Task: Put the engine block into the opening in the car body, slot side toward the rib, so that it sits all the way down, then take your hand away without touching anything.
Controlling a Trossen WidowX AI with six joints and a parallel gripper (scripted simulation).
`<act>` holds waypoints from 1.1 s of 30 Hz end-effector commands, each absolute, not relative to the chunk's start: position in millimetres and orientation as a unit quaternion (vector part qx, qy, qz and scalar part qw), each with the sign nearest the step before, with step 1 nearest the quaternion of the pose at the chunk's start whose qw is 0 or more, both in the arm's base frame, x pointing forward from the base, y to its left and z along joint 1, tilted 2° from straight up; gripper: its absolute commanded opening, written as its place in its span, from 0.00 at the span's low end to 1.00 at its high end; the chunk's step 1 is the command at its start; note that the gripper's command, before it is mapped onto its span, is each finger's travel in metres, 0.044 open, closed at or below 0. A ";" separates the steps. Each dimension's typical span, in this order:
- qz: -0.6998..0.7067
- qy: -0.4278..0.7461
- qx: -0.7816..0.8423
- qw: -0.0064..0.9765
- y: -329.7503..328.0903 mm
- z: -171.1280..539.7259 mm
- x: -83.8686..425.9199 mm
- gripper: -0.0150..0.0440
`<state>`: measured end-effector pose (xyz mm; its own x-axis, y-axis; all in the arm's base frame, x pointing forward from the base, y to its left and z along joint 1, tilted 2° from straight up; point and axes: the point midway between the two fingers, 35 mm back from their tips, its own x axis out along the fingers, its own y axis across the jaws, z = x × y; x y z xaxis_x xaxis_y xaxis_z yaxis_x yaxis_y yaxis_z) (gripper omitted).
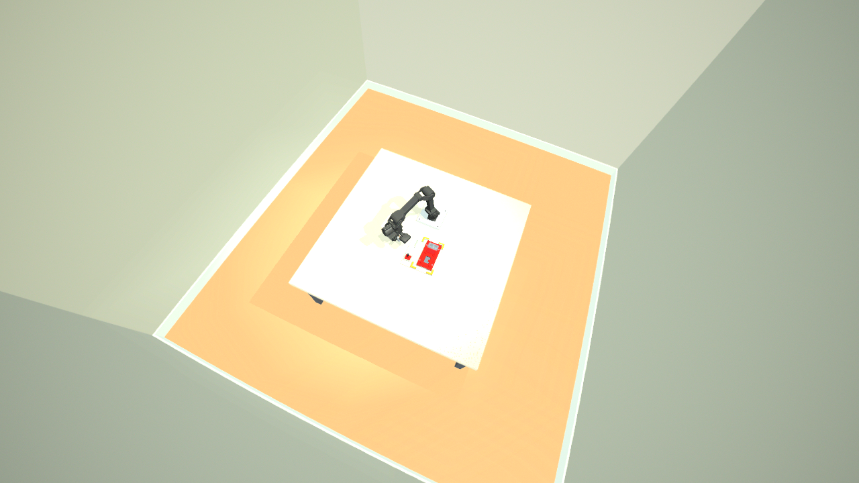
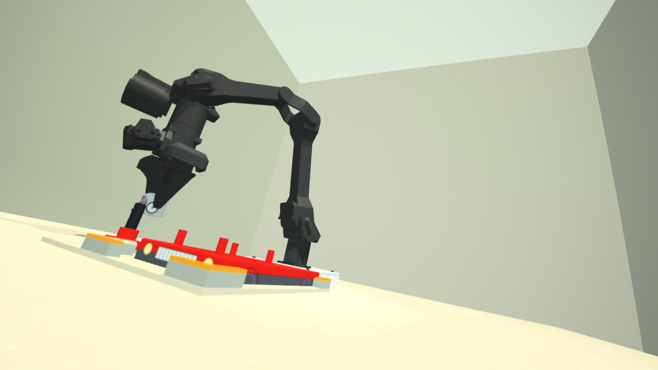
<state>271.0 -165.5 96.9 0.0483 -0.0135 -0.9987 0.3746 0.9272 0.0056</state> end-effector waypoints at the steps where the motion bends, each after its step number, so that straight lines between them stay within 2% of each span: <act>1: -0.137 0.672 0.133 0.715 -166.3 114.4 271.8 0.25; 18: -0.137 0.672 0.133 0.715 -161.7 165.8 262.6 0.25; 33: -0.138 0.667 0.132 0.720 -161.8 148.3 262.8 0.25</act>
<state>263.5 -162.2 149.2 0.0596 -0.0208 -0.9980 0.3776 0.9260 0.0033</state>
